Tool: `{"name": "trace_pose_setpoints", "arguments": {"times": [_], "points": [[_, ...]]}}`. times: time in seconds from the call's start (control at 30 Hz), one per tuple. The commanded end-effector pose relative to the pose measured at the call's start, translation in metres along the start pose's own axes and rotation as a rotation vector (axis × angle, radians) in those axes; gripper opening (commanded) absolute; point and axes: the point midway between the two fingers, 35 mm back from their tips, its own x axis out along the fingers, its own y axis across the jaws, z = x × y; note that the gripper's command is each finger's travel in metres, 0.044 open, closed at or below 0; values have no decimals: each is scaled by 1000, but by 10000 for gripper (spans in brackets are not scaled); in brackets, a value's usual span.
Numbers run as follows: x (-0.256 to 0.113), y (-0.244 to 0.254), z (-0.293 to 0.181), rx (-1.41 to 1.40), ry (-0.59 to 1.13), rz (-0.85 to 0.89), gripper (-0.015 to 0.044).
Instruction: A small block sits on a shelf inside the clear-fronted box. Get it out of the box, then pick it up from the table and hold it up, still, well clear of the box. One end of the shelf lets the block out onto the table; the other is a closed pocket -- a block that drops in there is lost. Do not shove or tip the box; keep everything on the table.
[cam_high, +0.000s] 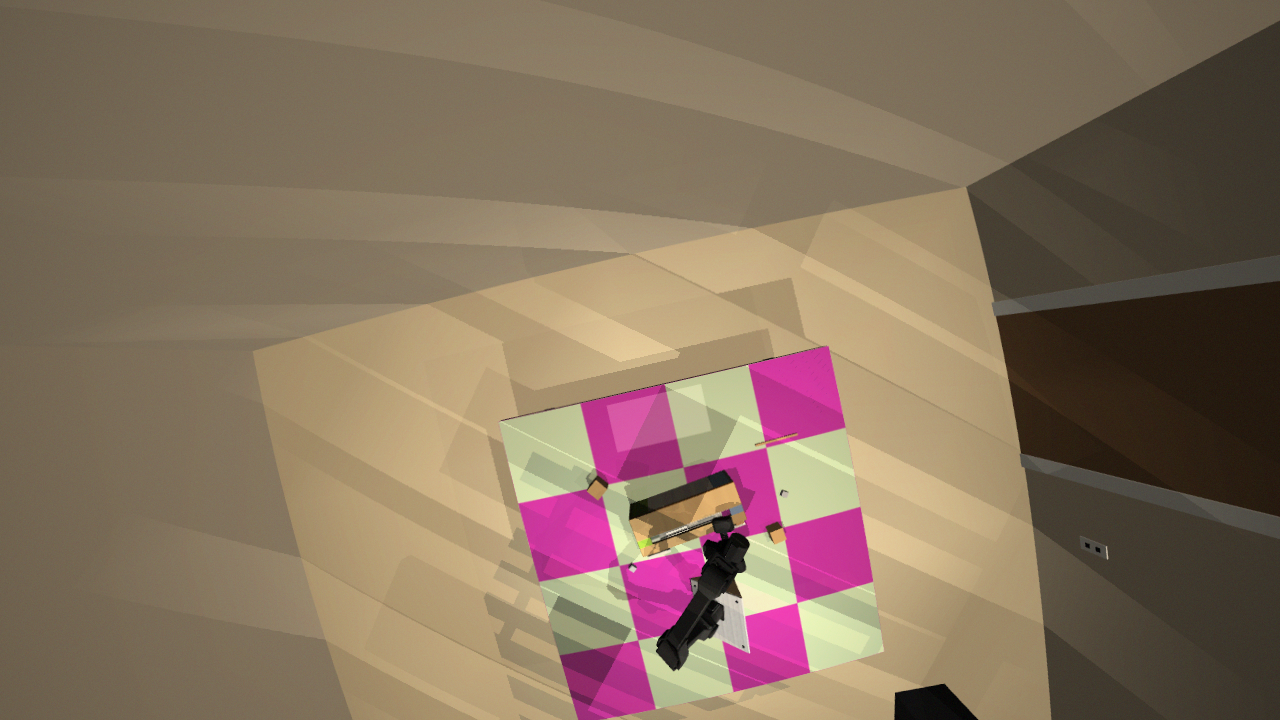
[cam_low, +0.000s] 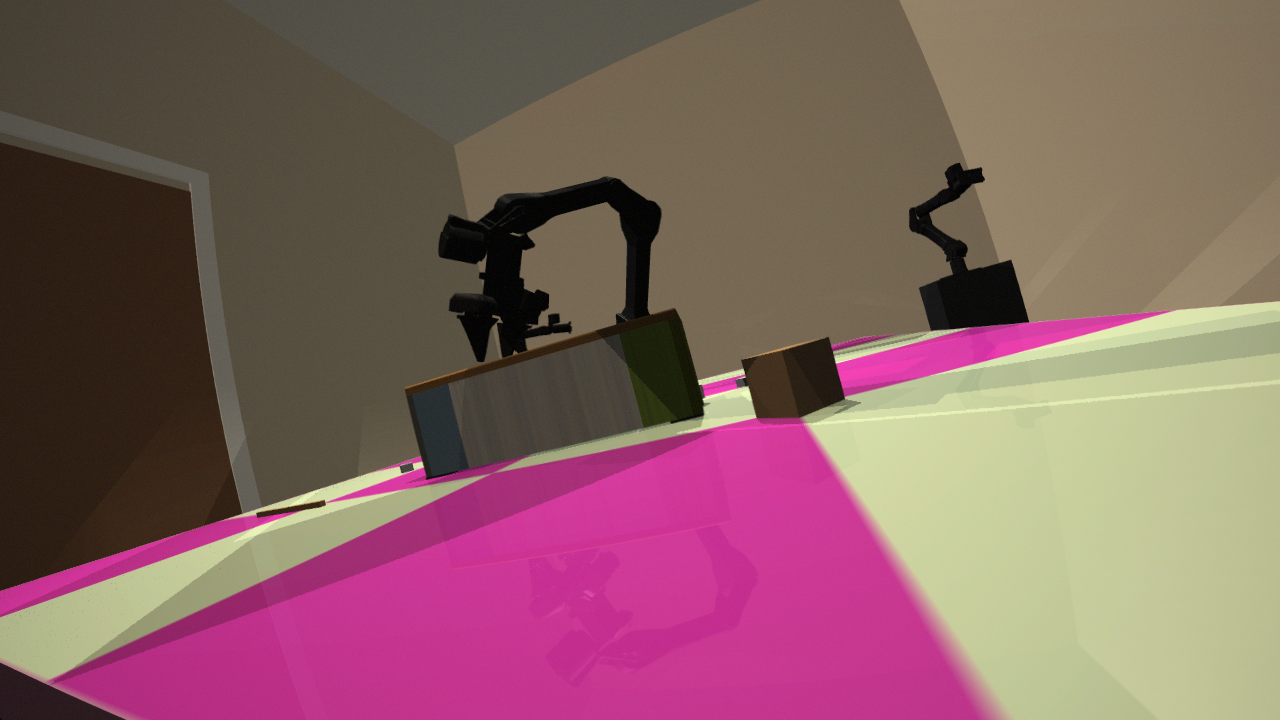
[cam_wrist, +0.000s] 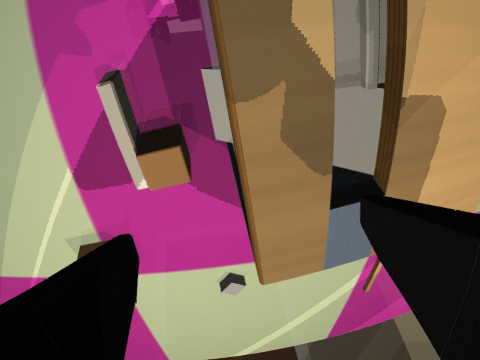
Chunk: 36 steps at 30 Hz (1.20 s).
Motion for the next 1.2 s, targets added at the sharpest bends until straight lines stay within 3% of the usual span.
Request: {"name": "trace_pose_setpoints", "arguments": {"times": [0.0, 0.5, 1.17], "points": [[2, 2, -4, 223, -19, -12, 295], [5, 13, -33, 1833, -214, 28, 285], [7, 28, -48, 3063, -377, 371, 285]]}}
